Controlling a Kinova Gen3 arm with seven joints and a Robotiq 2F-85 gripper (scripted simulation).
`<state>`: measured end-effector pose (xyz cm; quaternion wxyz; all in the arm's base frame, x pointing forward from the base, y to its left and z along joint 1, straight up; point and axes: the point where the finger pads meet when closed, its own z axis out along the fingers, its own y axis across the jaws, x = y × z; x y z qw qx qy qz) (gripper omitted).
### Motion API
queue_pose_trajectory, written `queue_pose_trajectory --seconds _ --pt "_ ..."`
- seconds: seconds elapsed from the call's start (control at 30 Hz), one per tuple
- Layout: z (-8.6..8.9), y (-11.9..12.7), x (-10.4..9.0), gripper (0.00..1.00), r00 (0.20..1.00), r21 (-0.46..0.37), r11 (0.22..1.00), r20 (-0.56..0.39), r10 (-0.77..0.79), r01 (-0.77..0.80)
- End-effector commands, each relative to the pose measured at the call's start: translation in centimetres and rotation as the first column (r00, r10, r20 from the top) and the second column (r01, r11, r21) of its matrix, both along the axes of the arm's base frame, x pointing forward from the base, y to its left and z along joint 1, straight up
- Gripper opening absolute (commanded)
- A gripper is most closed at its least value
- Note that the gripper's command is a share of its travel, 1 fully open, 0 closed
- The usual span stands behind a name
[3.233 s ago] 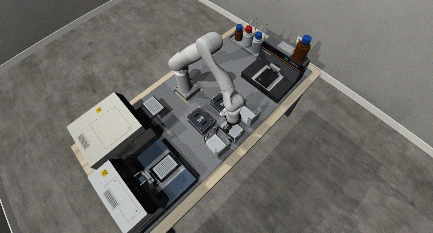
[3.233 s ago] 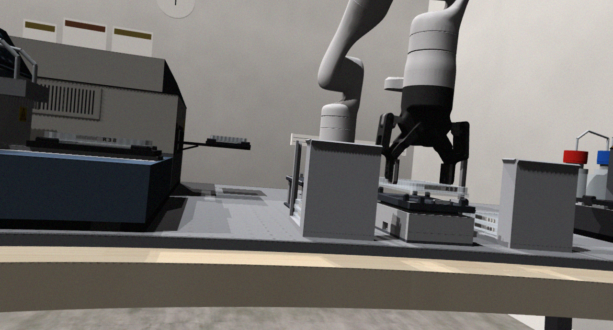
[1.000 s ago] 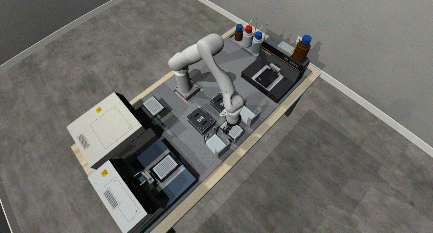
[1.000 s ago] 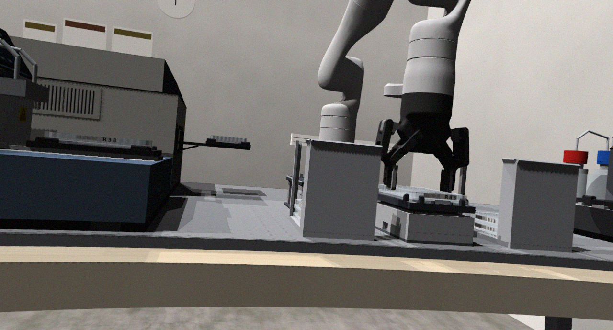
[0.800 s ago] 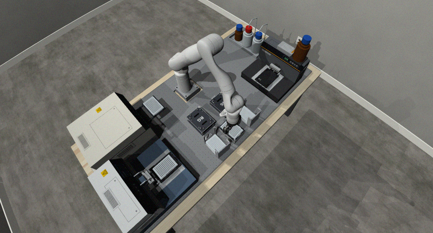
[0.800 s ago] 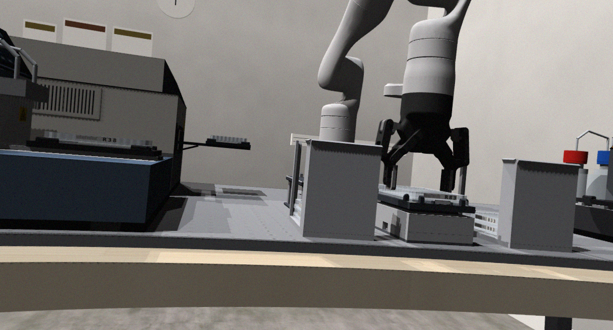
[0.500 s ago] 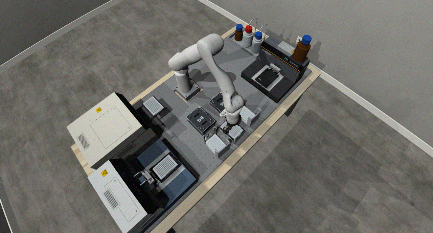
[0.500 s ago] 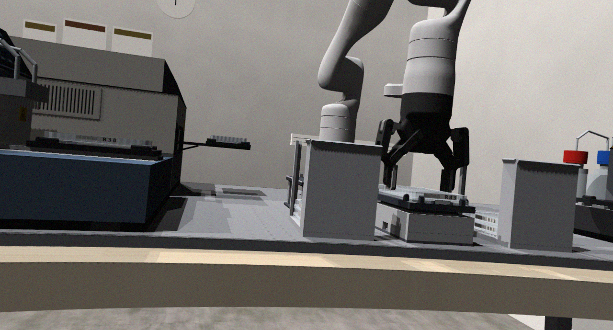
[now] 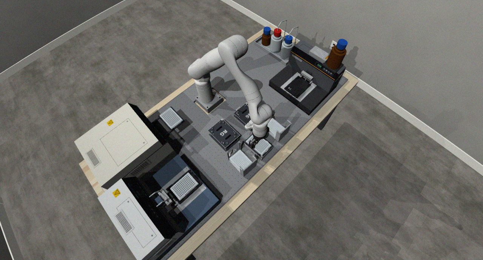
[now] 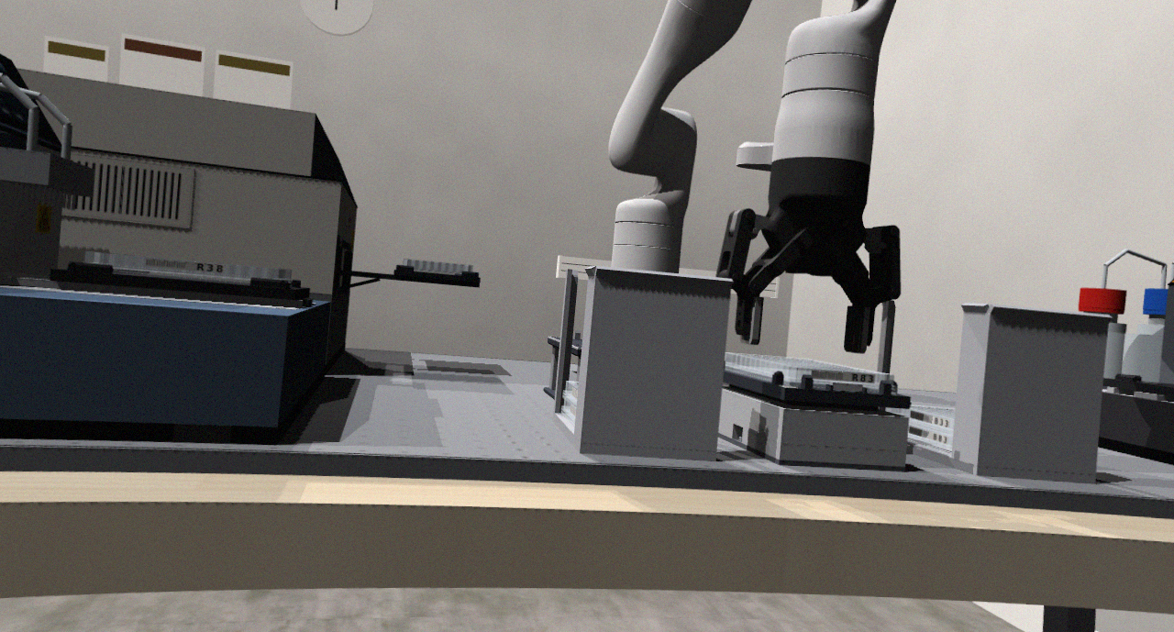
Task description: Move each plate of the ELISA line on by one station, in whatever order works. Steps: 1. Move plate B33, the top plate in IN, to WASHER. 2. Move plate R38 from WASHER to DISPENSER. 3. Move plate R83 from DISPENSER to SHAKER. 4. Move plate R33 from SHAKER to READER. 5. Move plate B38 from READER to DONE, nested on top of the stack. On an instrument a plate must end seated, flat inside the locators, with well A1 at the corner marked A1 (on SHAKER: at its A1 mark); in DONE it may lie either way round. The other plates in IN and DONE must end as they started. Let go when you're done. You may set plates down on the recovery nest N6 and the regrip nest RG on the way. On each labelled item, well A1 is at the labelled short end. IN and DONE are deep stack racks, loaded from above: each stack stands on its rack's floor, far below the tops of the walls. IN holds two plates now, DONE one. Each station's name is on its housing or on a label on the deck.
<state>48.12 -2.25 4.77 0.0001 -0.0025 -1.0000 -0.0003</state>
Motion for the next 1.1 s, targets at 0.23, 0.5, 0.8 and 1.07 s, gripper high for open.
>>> queue_pose_trajectory --seconds 0.23,0.5,0.8,1.07 --pt "1.3 0.0 0.1 1.0 1.0 0.0 1.0 0.002 0.0 0.0" --pt "2.3 0.0 0.1 1.0 1.0 0.0 1.0 0.002 0.0 0.0" --pt "3.3 0.0 0.1 1.0 1.0 0.0 1.0 0.002 0.0 0.0" --pt "4.3 0.0 0.1 1.0 1.0 0.0 1.0 0.002 0.0 0.0"
